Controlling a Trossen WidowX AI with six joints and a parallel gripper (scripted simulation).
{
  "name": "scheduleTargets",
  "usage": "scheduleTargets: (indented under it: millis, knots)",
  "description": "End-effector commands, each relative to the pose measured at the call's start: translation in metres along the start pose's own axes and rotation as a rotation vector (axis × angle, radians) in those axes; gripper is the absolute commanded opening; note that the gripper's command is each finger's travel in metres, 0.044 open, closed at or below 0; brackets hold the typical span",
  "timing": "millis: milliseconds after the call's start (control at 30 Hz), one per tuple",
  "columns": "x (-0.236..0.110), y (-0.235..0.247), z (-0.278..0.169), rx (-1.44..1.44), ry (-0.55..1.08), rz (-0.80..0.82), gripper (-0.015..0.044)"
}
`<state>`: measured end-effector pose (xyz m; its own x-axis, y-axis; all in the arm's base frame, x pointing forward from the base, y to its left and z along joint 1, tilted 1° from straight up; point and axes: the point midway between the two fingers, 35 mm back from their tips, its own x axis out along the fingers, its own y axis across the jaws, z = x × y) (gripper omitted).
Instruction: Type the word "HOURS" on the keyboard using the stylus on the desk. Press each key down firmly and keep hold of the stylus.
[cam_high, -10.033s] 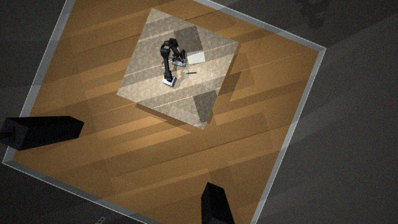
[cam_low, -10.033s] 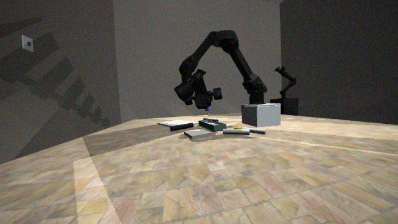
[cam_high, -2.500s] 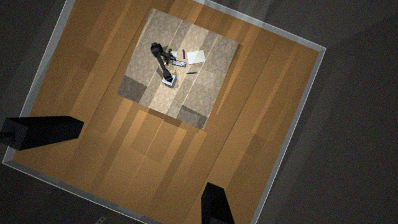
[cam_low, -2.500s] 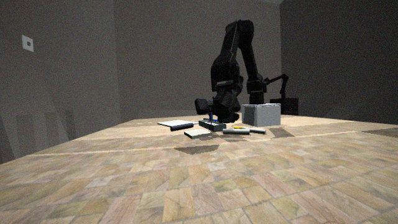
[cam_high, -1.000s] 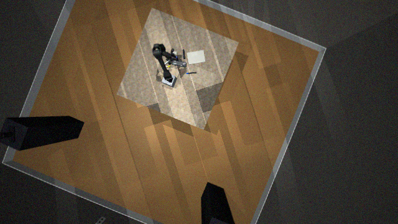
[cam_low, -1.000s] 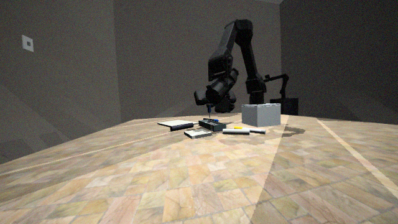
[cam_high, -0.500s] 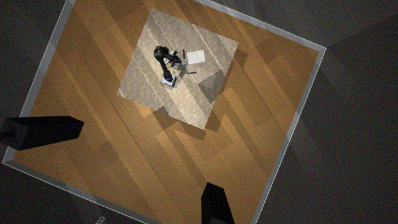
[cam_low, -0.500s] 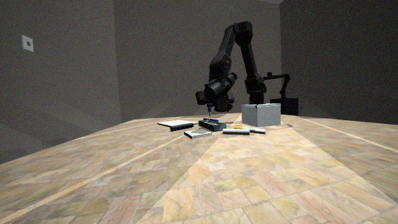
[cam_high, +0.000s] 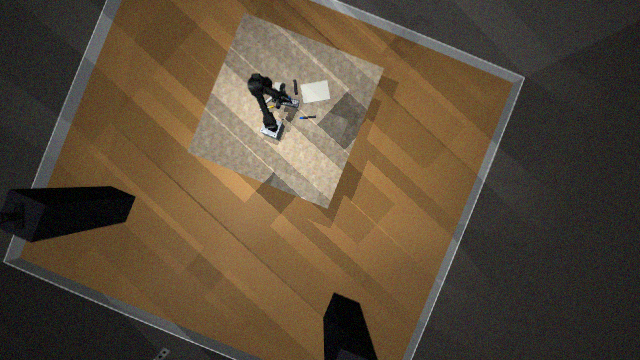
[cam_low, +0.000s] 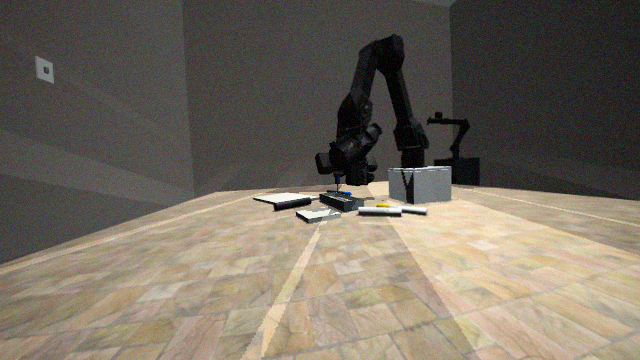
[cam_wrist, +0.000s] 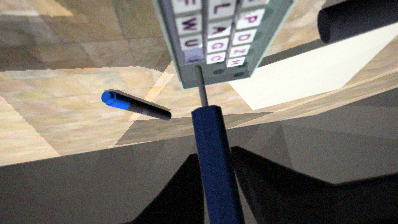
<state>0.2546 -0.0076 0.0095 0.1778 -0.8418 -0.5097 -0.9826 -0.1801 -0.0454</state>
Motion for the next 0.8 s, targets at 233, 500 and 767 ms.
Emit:
scheduleTargets:
  millis: [233, 500, 767]
  knots:
    - [0.0024, 0.0013, 0.0019, -0.01, 0.005, 0.0, 0.0081]
    - [0.0052, 0.0014, 0.0068, -0.01, 0.005, 0.0, 0.0081]
    - [0.0071, 0.0015, 0.01, -0.01, 0.005, 0.0, 0.0081]
